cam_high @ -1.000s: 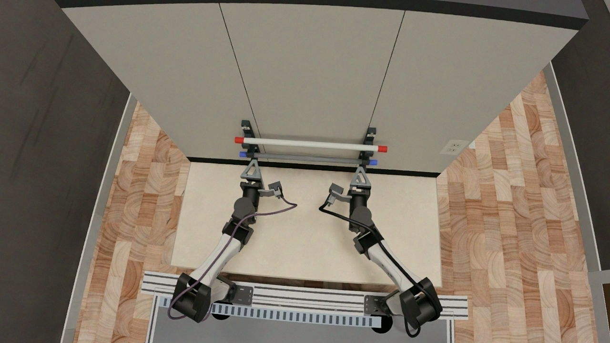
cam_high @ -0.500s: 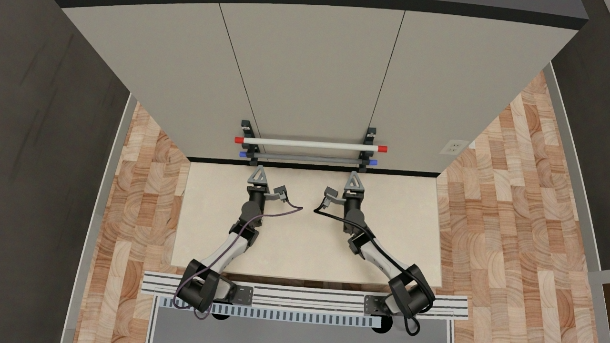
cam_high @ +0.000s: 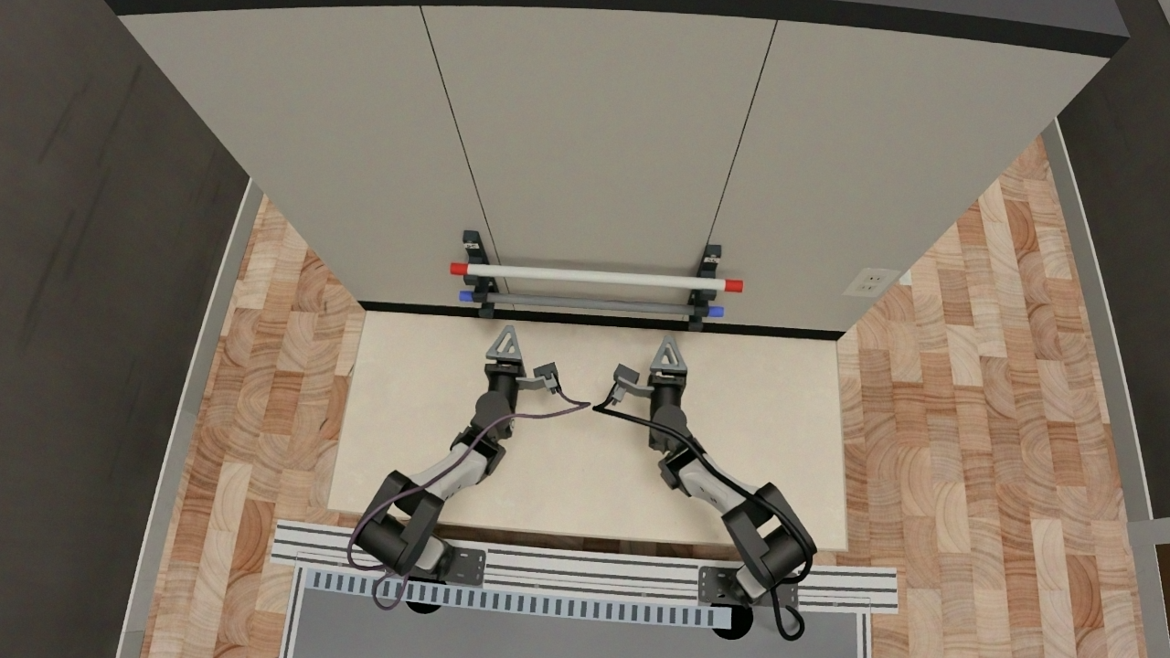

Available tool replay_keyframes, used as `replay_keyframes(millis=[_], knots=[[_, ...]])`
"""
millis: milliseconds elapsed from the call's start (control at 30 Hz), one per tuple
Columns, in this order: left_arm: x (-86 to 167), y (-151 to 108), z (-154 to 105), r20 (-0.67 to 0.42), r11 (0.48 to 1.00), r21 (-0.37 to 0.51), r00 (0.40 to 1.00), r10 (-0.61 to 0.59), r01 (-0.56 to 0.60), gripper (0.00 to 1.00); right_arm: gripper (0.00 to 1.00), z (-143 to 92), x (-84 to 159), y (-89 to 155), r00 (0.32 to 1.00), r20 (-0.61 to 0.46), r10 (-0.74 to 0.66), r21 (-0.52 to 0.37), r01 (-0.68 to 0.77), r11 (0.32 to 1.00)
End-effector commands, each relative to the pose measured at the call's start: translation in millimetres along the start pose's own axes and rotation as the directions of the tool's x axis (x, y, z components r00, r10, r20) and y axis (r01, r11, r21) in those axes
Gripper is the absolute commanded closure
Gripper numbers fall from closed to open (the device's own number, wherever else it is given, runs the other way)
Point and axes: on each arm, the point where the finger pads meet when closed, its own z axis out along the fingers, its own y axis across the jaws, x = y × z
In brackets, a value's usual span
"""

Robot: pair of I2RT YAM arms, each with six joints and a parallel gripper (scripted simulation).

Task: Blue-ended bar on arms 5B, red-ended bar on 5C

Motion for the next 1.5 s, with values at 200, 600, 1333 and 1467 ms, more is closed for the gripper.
replay_keyframes(millis=[200, 600, 1333, 1467], knots=[[2.7, 7.2, 10.9, -0.015, 0.999, -0.041, 1.000, -0.020, 0.019, 0.36, 0.36, 11.0, -2.1, 0.8, 1.000, -0.005, 0.011, 0.022, -0.010, 1.000], [2.9, 8.9, 23.6, -0.015, 0.999, -0.041, 1.000, -0.020, 0.019, 0.36, 0.36, 23.7, -2.1, 0.1, 1.000, -0.005, 0.011, 0.022, -0.010, 1.000], [3.3, 8.1, 49.2, -0.015, 0.999, -0.041, 1.000, -0.020, 0.019, 0.36, 0.36, 49.3, -2.0, 2.5, 1.000, -0.005, 0.011, 0.022, -0.010, 1.000], [3.3, 6.4, 54.3, -0.015, 0.999, -0.041, 1.000, -0.020, 0.019, 0.36, 0.36, 54.4, -2.0, 4.4, 1.000, -0.005, 0.011, 0.022, -0.010, 1.000]])
